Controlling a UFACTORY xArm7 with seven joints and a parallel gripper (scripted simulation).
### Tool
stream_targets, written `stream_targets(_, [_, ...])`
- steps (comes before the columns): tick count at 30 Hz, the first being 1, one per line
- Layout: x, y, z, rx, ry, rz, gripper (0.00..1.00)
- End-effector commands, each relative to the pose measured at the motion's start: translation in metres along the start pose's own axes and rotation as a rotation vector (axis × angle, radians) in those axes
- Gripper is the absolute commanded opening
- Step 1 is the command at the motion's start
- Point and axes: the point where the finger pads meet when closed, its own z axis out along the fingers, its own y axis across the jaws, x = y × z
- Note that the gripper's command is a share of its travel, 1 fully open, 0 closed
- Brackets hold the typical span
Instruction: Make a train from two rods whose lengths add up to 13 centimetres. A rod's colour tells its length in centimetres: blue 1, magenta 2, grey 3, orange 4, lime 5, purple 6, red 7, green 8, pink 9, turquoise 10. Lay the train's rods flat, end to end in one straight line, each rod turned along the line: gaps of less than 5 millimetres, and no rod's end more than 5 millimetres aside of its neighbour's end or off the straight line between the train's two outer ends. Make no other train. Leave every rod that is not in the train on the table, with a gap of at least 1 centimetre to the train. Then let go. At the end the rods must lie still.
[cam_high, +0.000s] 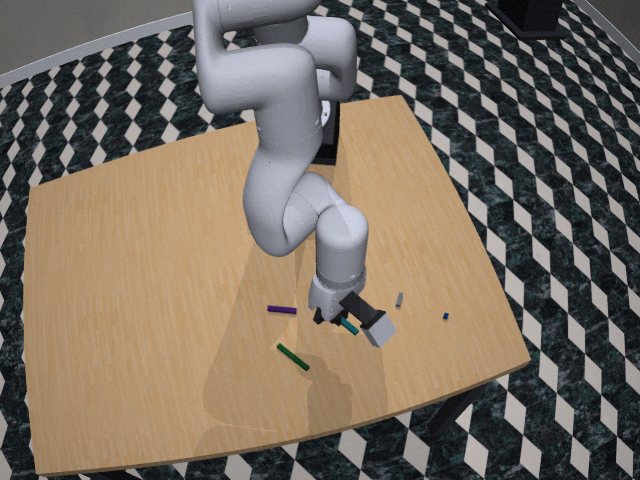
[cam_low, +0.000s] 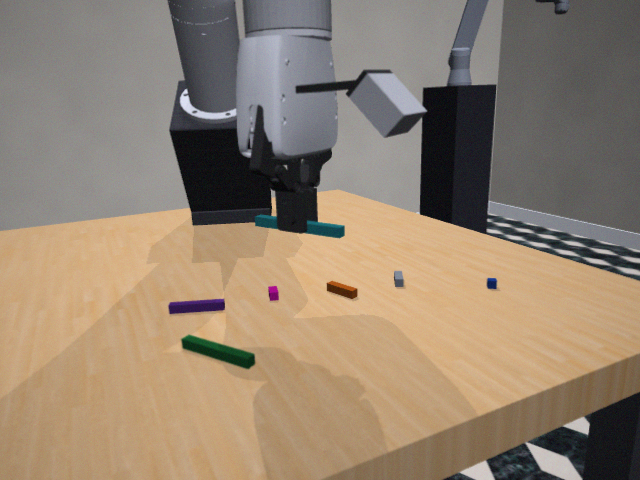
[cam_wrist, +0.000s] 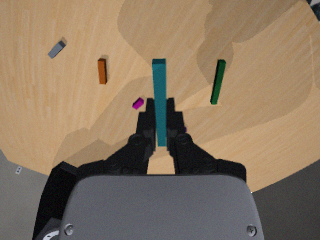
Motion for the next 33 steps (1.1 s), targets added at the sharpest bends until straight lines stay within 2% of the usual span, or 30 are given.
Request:
stream_targets(1, [0.010,-0.013,-0.003,-0.009,-0.004,0.167,0.04])
stream_targets(4, [0.017,-0.022,-0.003,-0.010,-0.006,0.284,0.04])
stream_targets(6, [0.017,-0.022,-0.003,-0.010,-0.006,0.284,0.04])
stream_targets(7, [0.023,-0.031,-0.004,-0.011,-0.006,0.390,0.04])
stream_targets(21, [0.052,-0.073,-0.002,-0.006,0.003,0.855,0.04])
stream_targets(23, [0.052,-0.073,-0.002,-0.006,0.003,0.855,0.04])
stream_targets(24, [0.058,-0.081,-0.001,-0.003,0.006,0.943,0.04])
stream_targets(29, [0.068,-0.094,0.001,0.004,0.012,1.077,0.04])
stream_targets(33, [0.068,-0.095,0.001,0.004,0.012,1.086,0.04])
